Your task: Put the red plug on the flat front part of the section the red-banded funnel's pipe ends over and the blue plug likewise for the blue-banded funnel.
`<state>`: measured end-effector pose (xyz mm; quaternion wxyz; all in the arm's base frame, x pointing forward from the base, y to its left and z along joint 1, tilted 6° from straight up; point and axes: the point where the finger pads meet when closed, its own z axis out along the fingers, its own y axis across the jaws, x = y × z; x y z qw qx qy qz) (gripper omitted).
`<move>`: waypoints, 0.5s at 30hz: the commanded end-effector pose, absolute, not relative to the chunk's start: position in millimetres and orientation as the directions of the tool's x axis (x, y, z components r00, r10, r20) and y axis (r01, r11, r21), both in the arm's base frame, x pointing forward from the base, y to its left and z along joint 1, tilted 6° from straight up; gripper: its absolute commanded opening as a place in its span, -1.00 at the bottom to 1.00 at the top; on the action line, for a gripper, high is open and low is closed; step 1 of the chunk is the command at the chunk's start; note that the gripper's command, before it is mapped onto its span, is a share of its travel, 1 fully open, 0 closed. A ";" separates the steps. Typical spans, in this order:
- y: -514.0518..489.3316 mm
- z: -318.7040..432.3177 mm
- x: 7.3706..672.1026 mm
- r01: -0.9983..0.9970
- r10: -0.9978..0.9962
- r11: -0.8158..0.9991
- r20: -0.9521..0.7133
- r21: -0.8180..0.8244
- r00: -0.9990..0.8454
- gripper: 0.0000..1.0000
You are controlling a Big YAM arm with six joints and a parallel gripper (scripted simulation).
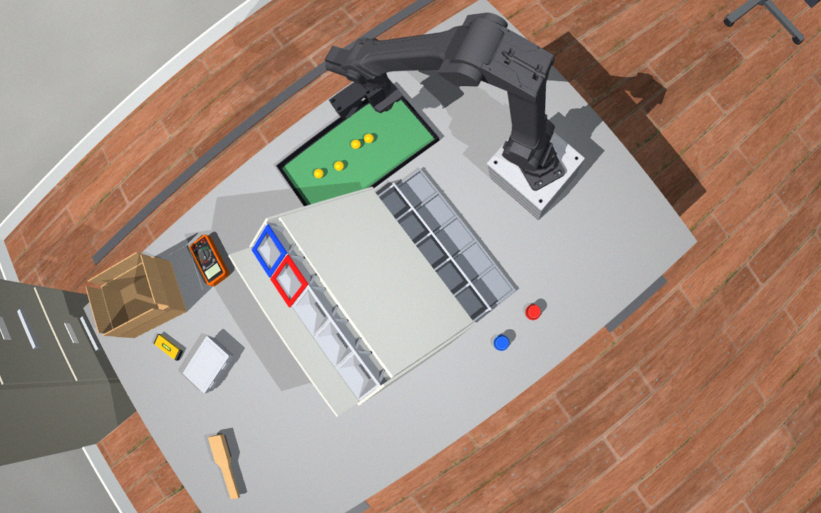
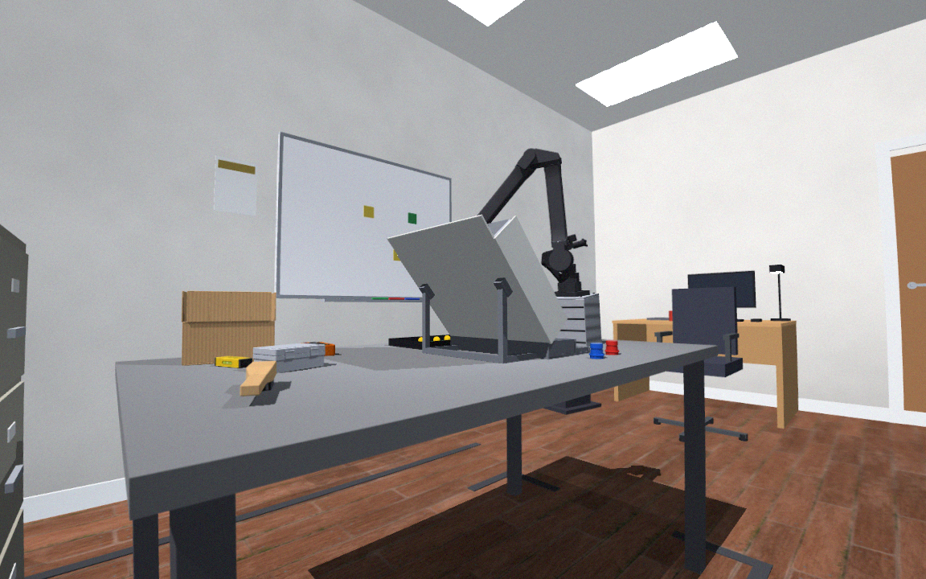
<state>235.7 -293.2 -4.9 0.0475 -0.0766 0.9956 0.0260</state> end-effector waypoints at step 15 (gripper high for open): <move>-312.2 4.0 245.8 -0.156 -0.152 0.987 -0.109 0.029 -0.982 -1.00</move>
